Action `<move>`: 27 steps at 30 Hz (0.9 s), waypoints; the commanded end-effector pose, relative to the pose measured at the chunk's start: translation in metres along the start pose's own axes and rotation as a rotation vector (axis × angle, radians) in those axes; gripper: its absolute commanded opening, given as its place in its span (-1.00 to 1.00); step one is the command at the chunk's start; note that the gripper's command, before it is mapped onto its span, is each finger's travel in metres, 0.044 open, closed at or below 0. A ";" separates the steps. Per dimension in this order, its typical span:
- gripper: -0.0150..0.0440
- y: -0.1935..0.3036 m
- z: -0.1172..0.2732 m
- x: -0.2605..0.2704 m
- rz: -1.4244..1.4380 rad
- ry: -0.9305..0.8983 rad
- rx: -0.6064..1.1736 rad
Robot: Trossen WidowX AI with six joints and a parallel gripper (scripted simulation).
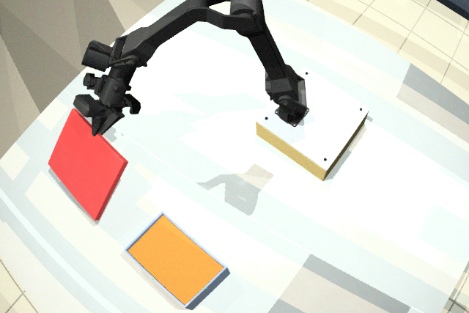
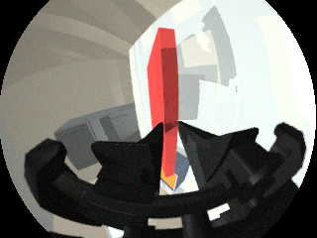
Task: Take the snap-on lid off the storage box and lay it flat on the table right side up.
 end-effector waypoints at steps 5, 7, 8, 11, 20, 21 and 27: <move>-0.49 0.002 -0.005 -0.006 -0.004 -0.003 0.003; -0.49 0.002 -0.006 -0.007 -0.004 -0.003 0.003; -0.49 0.002 -0.007 -0.008 -0.004 -0.003 0.003; -0.49 0.002 -0.009 -0.010 -0.004 -0.003 0.003; -0.49 0.003 -0.013 -0.015 -0.004 -0.003 0.003; -0.49 0.003 -0.014 -0.016 -0.004 -0.003 0.003; -0.49 0.004 -0.017 -0.019 -0.004 -0.003 0.003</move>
Point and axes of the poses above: the point midway between the two fingers, 35 mm back from their tips, its own z axis back along the fingers, its own x axis across the jaws, y = z × x, the point moved 1 cm from there along z, back along the fingers, and after that the axes turned 8 degrees about z, right-handed, at the moved point
